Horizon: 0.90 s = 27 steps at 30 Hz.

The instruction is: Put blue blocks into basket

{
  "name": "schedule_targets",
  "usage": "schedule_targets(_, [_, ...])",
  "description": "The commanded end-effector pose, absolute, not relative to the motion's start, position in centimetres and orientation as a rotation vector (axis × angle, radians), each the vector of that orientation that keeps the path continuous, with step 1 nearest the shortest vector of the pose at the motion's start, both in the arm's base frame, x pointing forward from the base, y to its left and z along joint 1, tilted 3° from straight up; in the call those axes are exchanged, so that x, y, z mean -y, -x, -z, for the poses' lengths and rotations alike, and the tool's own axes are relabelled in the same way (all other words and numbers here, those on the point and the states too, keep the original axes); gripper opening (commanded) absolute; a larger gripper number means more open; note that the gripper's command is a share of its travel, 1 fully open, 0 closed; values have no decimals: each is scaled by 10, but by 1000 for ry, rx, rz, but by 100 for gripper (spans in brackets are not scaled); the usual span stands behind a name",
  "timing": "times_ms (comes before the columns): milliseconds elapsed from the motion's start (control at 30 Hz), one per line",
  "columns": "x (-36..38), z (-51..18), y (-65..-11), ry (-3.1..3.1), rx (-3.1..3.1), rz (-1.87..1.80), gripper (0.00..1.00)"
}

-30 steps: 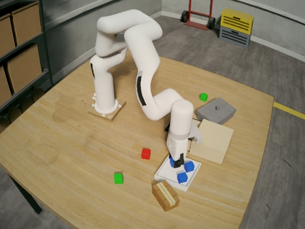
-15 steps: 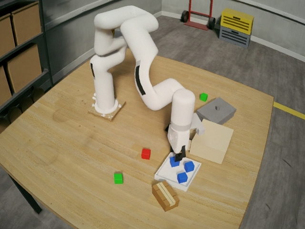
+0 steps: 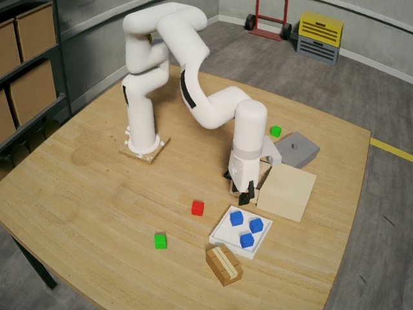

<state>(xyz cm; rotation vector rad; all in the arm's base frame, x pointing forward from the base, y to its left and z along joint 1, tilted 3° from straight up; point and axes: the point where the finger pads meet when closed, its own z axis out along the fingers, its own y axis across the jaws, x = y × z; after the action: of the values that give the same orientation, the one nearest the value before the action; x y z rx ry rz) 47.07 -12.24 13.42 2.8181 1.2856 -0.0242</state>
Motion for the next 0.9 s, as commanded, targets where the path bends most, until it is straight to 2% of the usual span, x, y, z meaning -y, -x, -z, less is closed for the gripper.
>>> schedule_targets(0, [122, -155, -471, -2816, -1285, 21, 52])
schedule_targets(767, [119, -180, -471, -2813, -1292, 21, 52])
schedule_targets(867, [73, -182, -448, -2669, -1573, 28, 52])
